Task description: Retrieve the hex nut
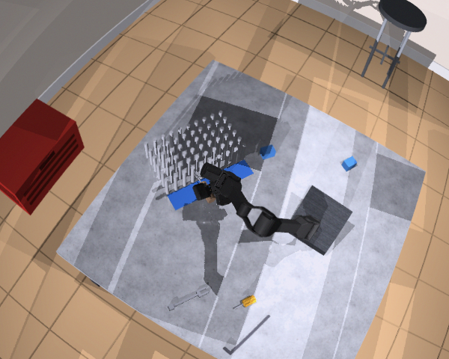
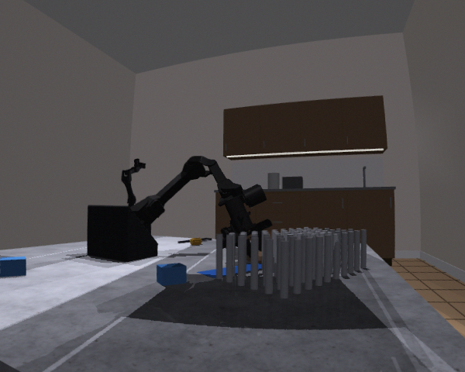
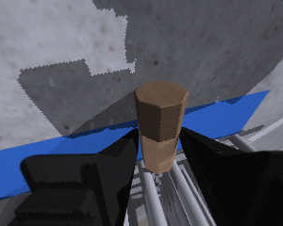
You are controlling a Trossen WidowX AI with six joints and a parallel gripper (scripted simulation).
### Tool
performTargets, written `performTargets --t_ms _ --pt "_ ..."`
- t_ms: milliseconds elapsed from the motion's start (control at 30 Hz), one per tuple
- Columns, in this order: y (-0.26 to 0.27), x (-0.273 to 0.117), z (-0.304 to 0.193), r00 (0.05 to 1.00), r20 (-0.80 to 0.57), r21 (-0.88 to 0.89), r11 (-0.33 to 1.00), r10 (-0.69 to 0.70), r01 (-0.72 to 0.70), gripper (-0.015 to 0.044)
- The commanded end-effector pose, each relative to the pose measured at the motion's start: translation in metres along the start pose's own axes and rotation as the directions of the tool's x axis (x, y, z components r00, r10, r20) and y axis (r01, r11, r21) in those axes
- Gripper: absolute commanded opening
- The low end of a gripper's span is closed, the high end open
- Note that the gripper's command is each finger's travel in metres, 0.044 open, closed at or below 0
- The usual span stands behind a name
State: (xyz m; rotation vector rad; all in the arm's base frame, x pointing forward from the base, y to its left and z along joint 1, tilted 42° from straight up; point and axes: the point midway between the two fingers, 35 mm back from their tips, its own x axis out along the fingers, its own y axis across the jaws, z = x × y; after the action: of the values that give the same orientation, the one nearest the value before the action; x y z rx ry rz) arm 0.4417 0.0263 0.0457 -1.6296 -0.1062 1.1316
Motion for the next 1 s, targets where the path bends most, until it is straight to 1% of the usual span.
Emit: performTargets --t_ms 0,967 --pt "-0.001 0.0 0.002 1.0 0.003 0.002 1.0 0.001 -0.001 0.0" --pt "-0.002 -0.008 0.019 1.0 0.003 0.001 1.0 0.0 0.0 0.0"
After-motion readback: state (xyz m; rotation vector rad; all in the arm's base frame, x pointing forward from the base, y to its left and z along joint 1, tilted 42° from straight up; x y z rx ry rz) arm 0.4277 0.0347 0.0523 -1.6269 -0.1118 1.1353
